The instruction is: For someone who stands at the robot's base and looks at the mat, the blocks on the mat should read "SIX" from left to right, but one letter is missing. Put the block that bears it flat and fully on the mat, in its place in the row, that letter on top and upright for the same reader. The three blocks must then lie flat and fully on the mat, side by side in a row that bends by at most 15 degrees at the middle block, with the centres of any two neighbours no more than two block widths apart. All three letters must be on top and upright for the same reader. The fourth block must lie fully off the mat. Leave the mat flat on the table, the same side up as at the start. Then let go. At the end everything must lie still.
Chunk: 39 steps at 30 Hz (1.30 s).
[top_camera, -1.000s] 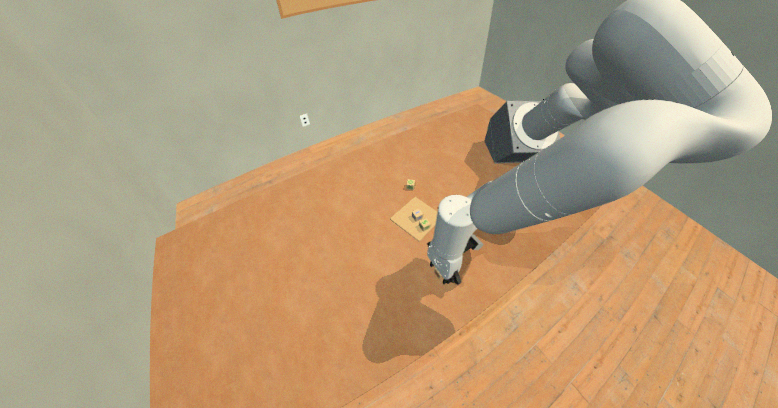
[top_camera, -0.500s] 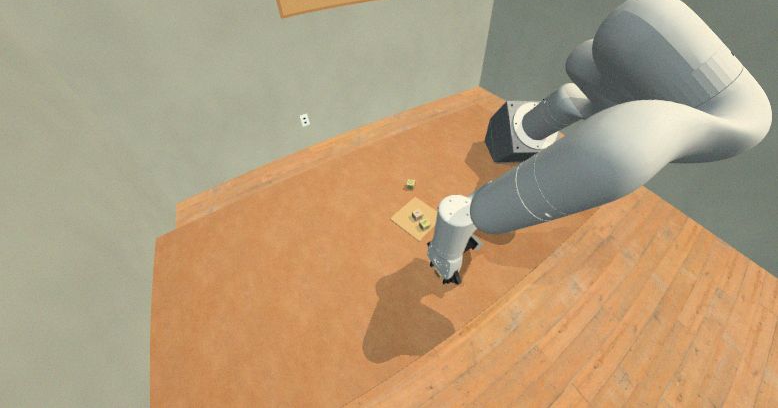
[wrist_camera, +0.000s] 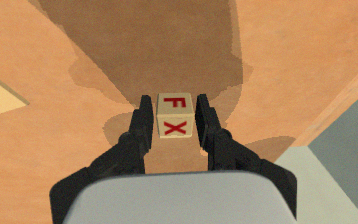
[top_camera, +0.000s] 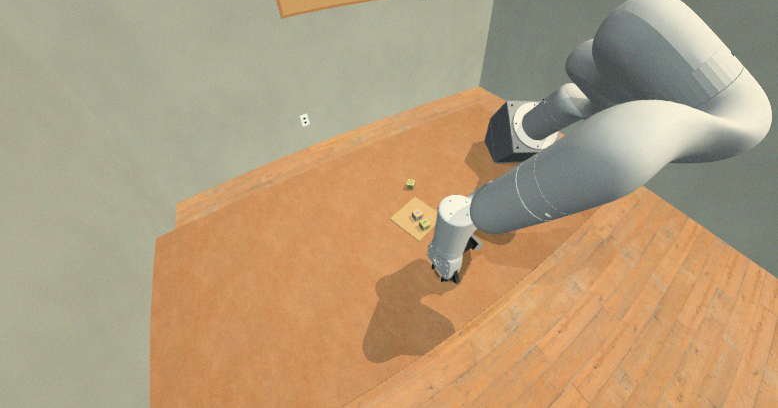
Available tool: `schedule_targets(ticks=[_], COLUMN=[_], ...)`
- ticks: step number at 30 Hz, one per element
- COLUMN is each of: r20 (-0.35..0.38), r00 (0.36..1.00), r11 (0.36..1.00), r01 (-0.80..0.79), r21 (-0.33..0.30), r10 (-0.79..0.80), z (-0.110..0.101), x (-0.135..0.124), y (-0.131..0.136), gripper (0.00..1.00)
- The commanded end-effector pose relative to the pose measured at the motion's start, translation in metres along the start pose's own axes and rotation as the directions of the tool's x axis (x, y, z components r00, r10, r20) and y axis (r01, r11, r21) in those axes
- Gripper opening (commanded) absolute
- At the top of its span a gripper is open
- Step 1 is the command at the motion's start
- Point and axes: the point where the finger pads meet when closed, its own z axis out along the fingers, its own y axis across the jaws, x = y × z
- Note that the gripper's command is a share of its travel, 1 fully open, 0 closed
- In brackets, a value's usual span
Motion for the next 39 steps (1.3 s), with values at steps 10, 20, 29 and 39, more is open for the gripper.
schedule_targets(ticks=[10,20,29,39], r20=[0.001,0.001,0.001,0.001], r00=[1.0,1.0,1.0,1.0], r11=[1.0,1.0,1.0,1.0], r01=[0.0,0.0,0.0,0.0], r21=[0.0,0.0,0.0,0.0], r10=[0.0,0.0,0.0,0.0], z=[-0.0005,-0.0005,-0.0005,-0.0005], x=[-0.0007,-0.0007,-0.0007,-0.0007], y=[0.0002,0.0002,0.0002,0.0002], gripper=[0.27,0.27,0.27,0.27])
